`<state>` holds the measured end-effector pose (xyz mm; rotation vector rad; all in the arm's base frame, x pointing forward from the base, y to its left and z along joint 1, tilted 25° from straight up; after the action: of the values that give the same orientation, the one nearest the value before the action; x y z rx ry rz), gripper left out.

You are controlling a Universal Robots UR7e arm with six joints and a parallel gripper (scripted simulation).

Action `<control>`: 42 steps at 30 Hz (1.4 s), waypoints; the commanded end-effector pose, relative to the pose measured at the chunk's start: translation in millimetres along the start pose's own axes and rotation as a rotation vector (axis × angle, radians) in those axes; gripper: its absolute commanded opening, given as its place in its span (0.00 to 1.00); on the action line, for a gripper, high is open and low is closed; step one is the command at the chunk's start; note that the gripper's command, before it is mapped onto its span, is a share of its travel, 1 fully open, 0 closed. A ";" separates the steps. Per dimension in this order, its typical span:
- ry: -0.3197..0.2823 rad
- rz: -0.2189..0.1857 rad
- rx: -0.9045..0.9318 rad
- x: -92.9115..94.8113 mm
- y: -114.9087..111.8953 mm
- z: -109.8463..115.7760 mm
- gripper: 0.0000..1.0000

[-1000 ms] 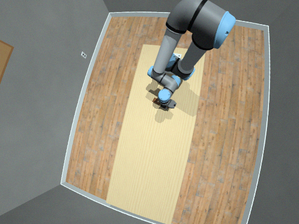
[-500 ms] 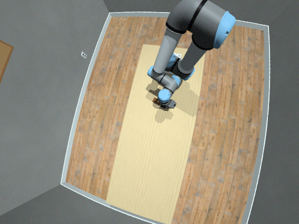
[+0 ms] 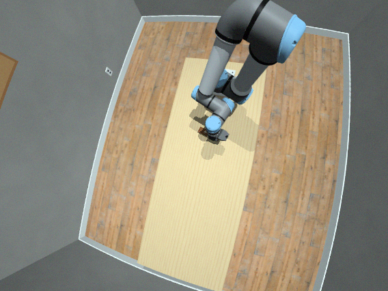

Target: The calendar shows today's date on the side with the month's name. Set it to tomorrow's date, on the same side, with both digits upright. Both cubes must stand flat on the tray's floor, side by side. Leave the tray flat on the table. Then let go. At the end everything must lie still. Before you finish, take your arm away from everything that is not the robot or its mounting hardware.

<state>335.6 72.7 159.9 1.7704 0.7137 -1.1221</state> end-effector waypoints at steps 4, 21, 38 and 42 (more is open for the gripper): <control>0.000 0.001 0.000 -0.2 0.2 -0.1 0.57; 0.000 0.001 0.000 -1.1 0.2 -0.1 0.57; 0.000 0.001 0.000 -24.8 0.2 -0.1 0.57; 0.000 0.001 0.000 -36.8 0.2 -0.1 0.57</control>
<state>326.5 73.0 179.9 1.7699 0.7116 -1.1223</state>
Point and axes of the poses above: the point where the finger pads meet when closed, its own x axis out along the fingers, its own y axis across the jaws, z = x × y, the point moved 8 cm from there along -x, back along the fingers, and after that the axes turned 13 degrees about x, right-handed, at the moved point
